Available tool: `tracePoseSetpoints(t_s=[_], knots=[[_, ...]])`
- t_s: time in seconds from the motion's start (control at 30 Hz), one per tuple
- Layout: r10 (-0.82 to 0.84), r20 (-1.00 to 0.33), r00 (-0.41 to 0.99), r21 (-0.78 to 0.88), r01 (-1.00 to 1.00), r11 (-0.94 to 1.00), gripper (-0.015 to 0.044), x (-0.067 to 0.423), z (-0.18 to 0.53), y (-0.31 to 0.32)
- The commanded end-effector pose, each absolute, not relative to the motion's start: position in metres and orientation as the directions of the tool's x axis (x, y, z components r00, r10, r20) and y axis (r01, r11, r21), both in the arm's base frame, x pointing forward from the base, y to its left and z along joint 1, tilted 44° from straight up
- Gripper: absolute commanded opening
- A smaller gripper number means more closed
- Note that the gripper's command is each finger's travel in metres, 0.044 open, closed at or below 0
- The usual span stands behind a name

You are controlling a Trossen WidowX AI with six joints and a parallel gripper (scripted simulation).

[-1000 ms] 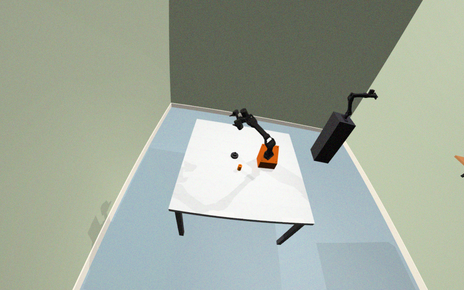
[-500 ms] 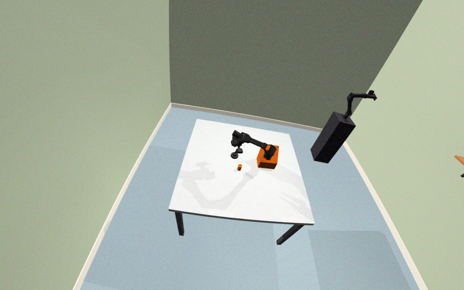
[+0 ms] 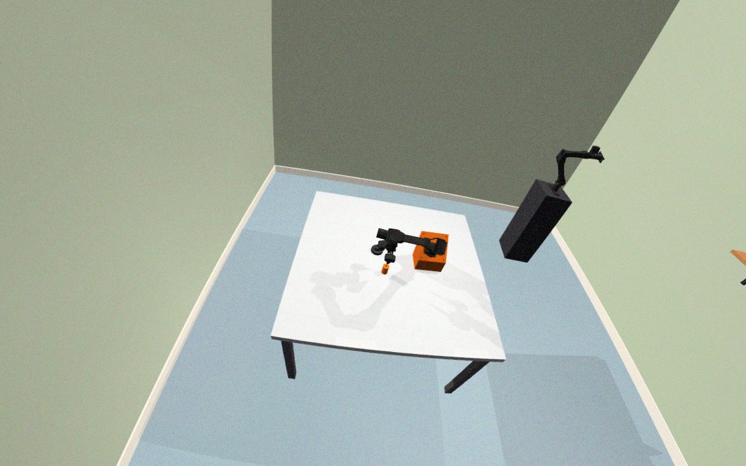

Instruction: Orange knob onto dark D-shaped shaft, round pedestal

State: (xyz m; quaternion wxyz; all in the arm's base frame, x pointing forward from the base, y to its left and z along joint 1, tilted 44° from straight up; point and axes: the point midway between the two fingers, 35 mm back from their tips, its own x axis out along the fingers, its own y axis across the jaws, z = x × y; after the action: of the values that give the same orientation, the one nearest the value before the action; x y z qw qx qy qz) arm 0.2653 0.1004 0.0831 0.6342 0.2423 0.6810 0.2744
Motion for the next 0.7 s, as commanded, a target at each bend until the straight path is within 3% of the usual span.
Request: tracePoseSetpoints(t_s=[0.0,0.67], knots=[[0.682,-0.726,-0.086,0.685,-0.011,0.728,0.0440,0.259,0.070,0.120],[0.682,-0.726,-0.086,0.686,-0.011,0.728,0.0440,0.257,0.041,0.147]])
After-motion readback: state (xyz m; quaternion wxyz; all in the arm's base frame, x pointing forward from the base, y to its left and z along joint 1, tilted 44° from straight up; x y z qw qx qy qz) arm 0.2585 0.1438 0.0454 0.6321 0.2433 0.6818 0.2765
